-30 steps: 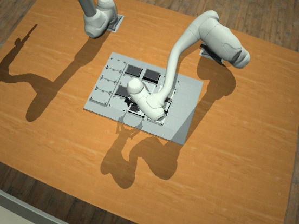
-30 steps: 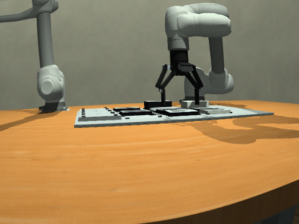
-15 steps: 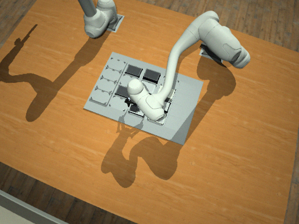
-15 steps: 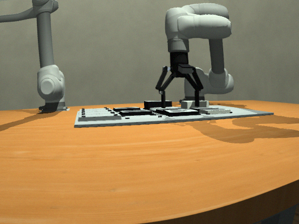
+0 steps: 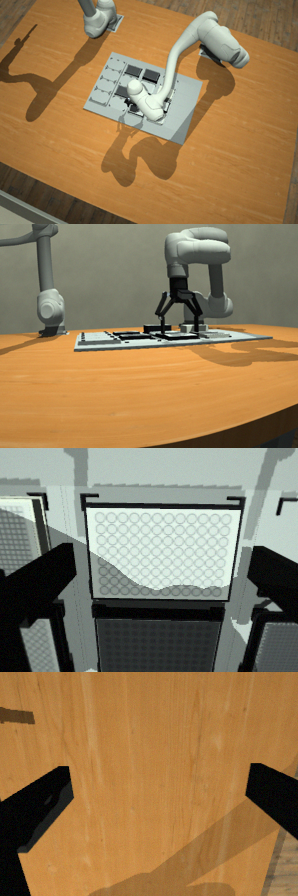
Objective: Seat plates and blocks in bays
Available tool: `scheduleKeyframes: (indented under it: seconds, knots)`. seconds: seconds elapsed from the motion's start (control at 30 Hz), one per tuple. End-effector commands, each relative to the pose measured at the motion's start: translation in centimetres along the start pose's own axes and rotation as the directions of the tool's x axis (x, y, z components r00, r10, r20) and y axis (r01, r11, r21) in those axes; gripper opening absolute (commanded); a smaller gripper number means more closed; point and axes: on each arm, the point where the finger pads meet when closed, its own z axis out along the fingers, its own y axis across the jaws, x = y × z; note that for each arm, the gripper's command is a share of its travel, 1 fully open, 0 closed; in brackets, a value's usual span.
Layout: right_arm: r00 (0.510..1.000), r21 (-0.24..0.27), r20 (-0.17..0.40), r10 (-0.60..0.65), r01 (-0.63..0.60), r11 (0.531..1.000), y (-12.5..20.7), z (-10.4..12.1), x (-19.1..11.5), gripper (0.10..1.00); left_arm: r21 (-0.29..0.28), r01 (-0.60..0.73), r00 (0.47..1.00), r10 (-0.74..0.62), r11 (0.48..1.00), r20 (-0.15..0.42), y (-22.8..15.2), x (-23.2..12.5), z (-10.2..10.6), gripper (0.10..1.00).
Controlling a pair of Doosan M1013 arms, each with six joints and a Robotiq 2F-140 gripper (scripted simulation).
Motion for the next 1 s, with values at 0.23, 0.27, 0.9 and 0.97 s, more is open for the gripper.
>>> scheduleKeyframes:
  seconds: [0.23, 0.27, 0.9, 0.97]
  knots:
    - [1.0, 0.0, -0.001, 0.0, 0.0, 1.0, 0.0, -0.1, 0.0, 1.0, -0.001, 0.0, 1.0, 0.0, 1.0, -0.002, 0.0, 0.1, 1.0, 0.998]
    - [1.0, 0.0, -0.001, 0.0, 0.0, 1.0, 0.0, -0.1, 0.0, 1.0, -0.001, 0.0, 1.0, 0.0, 1.0, -0.002, 0.0, 0.1, 1.1, 0.998]
    - [1.0, 0.0, -0.001, 0.0, 0.0, 1.0, 0.0, -0.1, 0.0, 1.0, -0.001, 0.0, 1.0, 0.0, 1.0, -0.002, 0.0, 0.1, 1.2, 0.973]
    - [1.0, 0.0, -0.001, 0.0, 0.0, 1.0, 0.0, -0.1, 0.0, 1.0, -0.001, 0.0, 1.0, 0.0, 1.0, -0.002, 0.0, 0.1, 1.2, 0.963]
